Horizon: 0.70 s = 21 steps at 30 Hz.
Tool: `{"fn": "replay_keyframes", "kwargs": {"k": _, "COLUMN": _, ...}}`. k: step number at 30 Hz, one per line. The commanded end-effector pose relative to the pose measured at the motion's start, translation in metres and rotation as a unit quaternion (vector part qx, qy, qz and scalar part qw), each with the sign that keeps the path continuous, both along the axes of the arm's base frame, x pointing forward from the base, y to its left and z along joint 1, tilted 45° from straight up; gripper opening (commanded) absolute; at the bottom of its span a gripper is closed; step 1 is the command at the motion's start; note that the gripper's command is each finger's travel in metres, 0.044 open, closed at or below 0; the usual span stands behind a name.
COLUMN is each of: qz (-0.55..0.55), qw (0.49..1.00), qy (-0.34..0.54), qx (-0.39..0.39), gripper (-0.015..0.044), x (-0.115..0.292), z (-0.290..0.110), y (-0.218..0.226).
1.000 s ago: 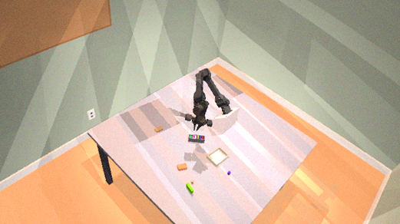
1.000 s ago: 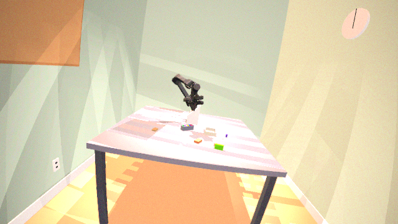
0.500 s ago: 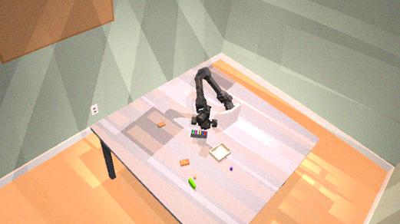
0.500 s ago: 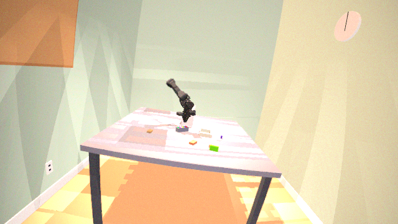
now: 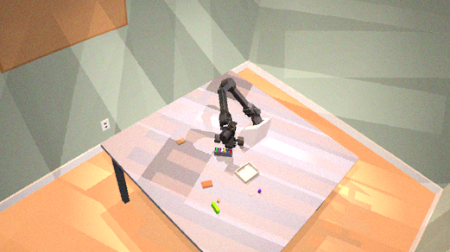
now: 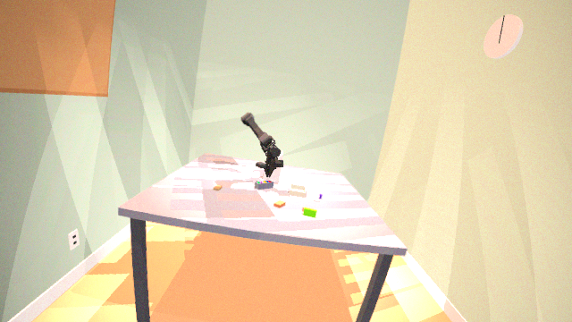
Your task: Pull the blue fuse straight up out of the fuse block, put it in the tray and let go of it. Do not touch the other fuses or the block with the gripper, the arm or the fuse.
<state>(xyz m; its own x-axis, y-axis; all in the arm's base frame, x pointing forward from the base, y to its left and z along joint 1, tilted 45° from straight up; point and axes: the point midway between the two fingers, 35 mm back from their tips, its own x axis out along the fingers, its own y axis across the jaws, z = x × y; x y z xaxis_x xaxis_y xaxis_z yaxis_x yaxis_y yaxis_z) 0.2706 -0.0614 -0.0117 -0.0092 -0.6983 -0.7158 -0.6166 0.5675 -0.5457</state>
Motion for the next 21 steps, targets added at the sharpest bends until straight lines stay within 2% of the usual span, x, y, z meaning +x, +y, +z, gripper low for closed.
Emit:
{"fn": "replay_keyframes", "kwargs": {"k": 1, "qz": 0.001, "qw": 1.0, "qy": 0.008, "qx": -0.004, "gripper": 0.0063, "x": -0.002, "z": -0.006, "y": -0.004}}
{"fn": "replay_keyframes", "kwargs": {"k": 21, "qz": 0.001, "qw": 1.0, "qy": 0.008, "qx": -0.004, "gripper": 0.0063, "x": -0.003, "z": -0.018, "y": -0.016}}
